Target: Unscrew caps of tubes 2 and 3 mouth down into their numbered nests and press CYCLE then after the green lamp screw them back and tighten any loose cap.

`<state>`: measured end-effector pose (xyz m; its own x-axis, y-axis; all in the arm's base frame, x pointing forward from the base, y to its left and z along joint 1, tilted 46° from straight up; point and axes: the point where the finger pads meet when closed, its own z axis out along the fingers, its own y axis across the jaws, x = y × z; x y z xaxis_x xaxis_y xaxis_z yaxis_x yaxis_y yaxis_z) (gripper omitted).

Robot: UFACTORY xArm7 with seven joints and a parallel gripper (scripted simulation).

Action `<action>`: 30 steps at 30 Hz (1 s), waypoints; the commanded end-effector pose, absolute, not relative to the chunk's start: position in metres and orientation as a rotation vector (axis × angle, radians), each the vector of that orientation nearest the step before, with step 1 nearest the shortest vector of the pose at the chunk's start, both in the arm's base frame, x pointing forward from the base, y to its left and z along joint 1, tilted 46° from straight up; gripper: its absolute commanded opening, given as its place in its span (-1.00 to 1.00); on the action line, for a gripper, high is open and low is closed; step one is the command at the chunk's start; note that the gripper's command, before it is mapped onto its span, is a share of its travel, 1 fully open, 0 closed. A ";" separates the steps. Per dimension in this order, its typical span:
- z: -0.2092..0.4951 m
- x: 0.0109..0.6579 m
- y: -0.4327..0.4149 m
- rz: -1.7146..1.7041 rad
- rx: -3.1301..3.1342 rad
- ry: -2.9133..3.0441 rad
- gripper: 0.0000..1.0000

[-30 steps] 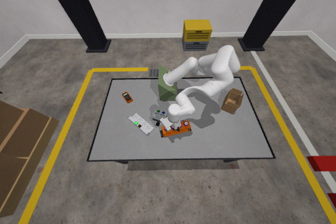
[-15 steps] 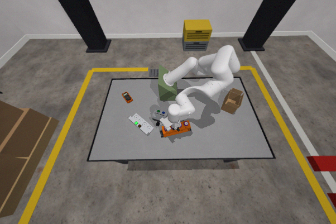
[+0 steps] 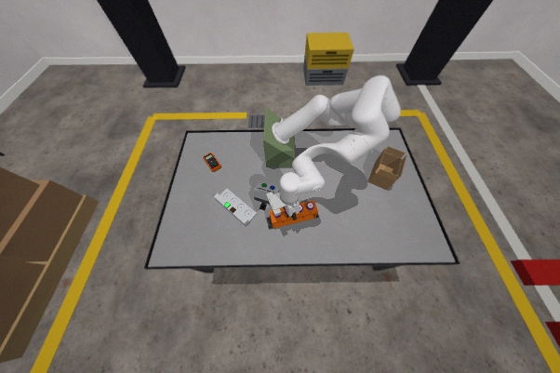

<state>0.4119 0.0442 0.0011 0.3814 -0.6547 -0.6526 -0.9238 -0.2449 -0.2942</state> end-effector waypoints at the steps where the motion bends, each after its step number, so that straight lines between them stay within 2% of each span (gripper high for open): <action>1: 0.002 0.413 0.043 0.608 -1.889 1.540 -1.00; 20: 0.001 0.413 0.043 0.773 -1.598 1.921 -1.00; 21: 0.001 0.413 0.043 0.773 -1.598 1.921 -0.08; 30: 0.001 0.413 0.043 0.773 -1.598 1.921 -0.08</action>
